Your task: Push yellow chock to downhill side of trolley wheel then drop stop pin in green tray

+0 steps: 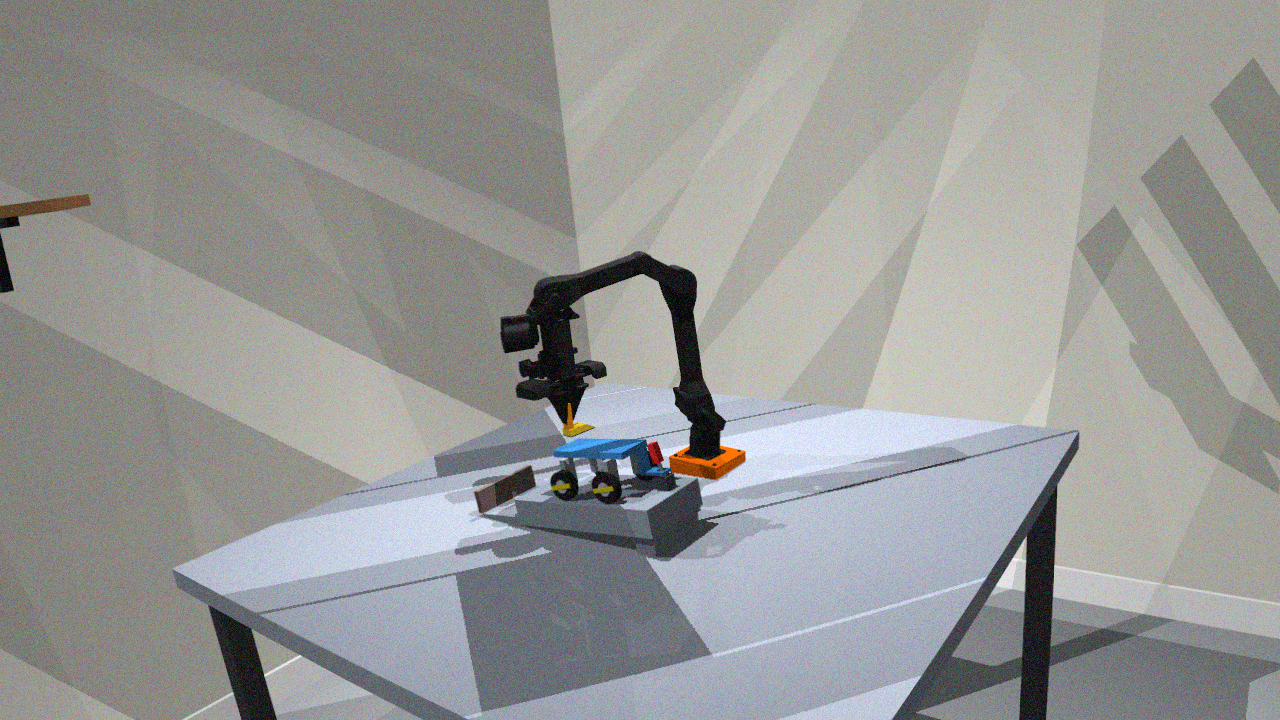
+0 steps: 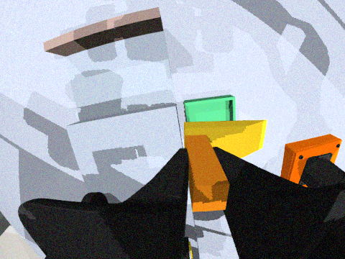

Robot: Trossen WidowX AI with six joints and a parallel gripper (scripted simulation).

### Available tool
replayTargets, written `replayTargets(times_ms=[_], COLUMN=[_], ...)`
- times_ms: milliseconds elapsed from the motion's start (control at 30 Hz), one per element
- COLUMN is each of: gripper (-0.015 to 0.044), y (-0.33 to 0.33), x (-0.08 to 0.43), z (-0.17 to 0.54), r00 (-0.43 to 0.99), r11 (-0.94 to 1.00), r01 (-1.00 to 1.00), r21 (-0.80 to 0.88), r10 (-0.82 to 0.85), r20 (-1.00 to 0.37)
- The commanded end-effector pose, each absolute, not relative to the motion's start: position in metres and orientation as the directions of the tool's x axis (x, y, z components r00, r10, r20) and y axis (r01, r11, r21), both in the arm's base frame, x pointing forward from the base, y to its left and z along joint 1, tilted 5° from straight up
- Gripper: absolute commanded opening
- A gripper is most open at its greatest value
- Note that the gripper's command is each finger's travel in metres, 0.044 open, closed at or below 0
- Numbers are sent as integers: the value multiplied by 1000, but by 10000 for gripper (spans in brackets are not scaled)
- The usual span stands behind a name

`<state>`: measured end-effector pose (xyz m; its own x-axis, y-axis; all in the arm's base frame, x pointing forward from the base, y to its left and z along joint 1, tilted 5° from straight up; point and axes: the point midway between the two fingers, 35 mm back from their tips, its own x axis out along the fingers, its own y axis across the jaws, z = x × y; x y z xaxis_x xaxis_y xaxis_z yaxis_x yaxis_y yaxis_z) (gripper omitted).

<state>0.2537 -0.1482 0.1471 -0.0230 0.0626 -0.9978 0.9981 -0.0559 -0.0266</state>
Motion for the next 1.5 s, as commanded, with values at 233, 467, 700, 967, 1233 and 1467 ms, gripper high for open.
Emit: replayTargets(times_ms=[233, 467, 700, 967, 1233, 1467], gripper=[0, 0, 0, 0, 0, 0], y=[-151, -151, -152, -153, -153, -154], x=[255, 255, 255, 255, 255, 258], z=[146, 146, 146, 146, 146, 145], r00=[-34, -36, -35, -33, -30, -30], r11=[-415, -626, -797, -930, -983, -983], r01=[907, 774, 591, 335, 75, 69], r21=[-69, -96, -122, -149, -167, -167], r10=[91, 109, 126, 147, 165, 165], r20=[-995, -993, -991, -989, -986, -986])
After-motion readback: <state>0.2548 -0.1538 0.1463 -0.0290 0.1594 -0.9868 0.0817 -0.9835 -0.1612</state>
